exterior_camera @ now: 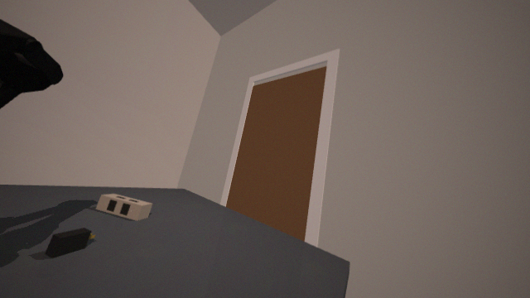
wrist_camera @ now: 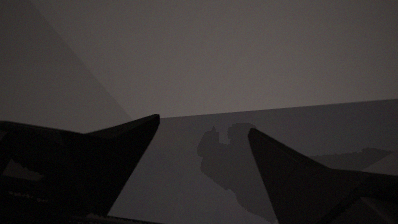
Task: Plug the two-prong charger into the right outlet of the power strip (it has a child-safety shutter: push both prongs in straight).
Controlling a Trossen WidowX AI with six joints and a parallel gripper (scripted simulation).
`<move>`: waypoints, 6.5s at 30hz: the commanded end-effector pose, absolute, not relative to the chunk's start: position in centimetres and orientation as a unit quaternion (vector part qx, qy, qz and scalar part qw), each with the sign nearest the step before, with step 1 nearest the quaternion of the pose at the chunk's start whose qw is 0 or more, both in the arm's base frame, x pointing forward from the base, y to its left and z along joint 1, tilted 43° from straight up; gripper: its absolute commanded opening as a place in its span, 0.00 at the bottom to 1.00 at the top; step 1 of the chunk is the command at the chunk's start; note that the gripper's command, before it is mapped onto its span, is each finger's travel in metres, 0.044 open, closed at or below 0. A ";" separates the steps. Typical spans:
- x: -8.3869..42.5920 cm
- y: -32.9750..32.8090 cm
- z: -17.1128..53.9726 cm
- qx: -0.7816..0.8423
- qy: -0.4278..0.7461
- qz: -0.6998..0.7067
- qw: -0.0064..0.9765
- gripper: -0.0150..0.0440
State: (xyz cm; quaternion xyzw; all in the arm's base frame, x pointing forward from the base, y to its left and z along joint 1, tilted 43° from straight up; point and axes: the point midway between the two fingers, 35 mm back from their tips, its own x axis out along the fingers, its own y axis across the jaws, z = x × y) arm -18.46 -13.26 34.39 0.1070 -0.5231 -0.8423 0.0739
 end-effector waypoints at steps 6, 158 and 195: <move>-17.2 -16.5 32.8 0.158 -0.491 -0.849 0.117 1.00; 19.9 -10.0 9.8 -0.281 0.718 -0.228 0.595 1.00; 20.0 -11.2 6.6 -0.324 0.729 -0.182 0.575 1.00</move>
